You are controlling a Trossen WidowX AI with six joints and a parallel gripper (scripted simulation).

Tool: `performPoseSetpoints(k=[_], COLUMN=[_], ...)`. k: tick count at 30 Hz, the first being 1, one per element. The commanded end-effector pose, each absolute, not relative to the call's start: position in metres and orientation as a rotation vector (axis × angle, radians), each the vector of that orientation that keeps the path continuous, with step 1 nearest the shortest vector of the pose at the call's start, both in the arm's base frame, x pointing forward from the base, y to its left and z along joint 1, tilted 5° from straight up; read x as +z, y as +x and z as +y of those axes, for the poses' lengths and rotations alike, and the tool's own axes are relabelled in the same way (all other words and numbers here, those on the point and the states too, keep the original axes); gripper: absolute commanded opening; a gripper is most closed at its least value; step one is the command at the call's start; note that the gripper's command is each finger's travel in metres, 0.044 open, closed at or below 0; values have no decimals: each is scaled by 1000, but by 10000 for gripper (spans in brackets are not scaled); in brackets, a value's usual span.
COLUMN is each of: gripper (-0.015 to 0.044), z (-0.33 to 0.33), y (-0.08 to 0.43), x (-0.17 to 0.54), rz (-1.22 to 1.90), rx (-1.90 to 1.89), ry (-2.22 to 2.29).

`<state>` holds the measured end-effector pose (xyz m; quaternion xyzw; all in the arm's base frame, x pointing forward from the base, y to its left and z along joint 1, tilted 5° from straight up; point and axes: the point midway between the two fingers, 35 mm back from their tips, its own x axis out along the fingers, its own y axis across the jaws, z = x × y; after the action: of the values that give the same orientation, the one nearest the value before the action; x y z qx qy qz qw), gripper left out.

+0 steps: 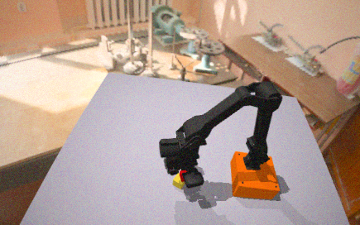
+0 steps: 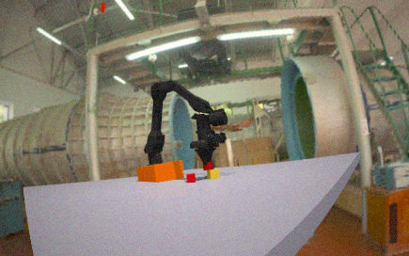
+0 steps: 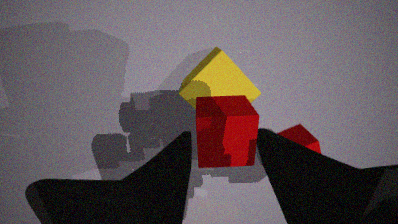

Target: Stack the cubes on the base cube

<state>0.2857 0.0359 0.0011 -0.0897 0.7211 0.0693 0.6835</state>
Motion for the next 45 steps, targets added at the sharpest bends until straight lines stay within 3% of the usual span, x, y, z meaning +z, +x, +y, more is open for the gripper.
performPoseSetpoints(k=[1, 26, 27, 29, 45], gripper=[205, 205, 231, 265, 265], z=[36, 37, 35, 26, -48], y=[287, 288, 287, 286, 259], x=[9, 30, 28, 33, 69], rz=[1611, 1611, 1616, 1609, 1571], rx=[155, 155, 161, 190, 478], ry=[-201, -201, -207, -241, -512])
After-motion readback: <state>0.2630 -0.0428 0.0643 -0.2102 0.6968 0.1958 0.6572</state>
